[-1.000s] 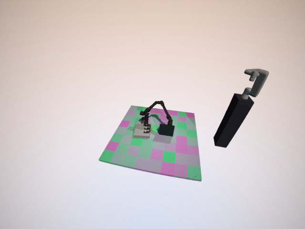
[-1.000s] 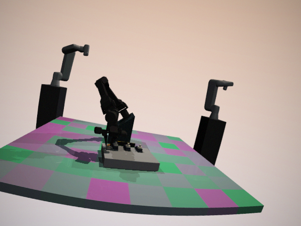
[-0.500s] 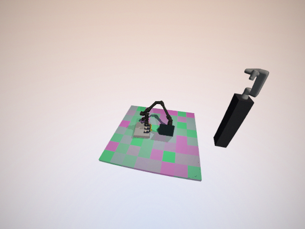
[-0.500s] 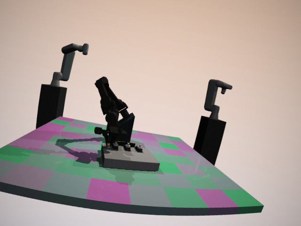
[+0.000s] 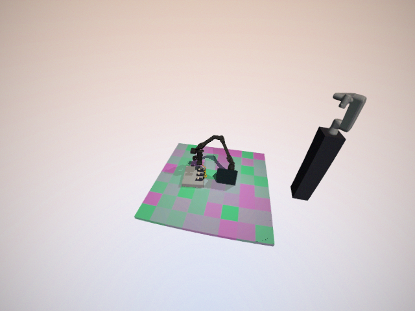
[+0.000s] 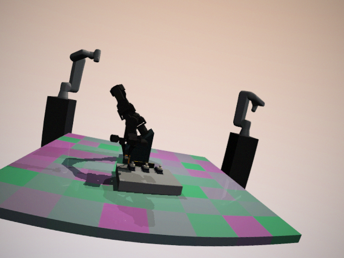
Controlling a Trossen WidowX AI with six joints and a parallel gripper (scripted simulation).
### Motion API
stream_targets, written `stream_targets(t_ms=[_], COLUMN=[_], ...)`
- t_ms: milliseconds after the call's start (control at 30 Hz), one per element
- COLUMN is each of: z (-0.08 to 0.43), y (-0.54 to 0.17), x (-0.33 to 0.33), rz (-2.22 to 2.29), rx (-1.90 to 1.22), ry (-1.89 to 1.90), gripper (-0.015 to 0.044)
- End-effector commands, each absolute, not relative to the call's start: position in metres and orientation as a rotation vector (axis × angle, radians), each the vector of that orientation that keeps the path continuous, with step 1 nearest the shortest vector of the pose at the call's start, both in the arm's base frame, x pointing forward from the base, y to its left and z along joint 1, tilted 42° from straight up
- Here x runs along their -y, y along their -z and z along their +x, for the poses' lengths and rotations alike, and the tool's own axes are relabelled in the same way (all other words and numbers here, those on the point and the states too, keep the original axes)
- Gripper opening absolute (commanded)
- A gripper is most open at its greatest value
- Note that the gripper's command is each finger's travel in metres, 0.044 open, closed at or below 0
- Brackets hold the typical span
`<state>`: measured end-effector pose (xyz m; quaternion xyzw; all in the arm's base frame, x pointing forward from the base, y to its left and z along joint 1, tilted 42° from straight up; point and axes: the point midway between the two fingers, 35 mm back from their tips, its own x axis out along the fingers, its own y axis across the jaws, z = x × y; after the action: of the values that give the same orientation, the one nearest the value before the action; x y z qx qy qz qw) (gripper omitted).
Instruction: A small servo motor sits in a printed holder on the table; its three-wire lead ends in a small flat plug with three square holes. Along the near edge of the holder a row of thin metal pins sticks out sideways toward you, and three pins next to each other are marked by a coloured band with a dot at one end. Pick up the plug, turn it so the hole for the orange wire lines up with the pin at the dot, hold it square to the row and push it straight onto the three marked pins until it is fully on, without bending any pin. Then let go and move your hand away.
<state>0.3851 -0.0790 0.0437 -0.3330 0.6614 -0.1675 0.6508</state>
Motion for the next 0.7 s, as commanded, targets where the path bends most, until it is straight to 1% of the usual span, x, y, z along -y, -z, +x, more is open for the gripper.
stream_targets(t_ms=[0,667], z=[0.373,0.299], y=[-0.041,-0.023], x=[0.074,0.057], rz=[-0.757,-0.735], rx=[-1.504,-1.5], ry=[0.383,0.399], gripper=[0.0,0.0])
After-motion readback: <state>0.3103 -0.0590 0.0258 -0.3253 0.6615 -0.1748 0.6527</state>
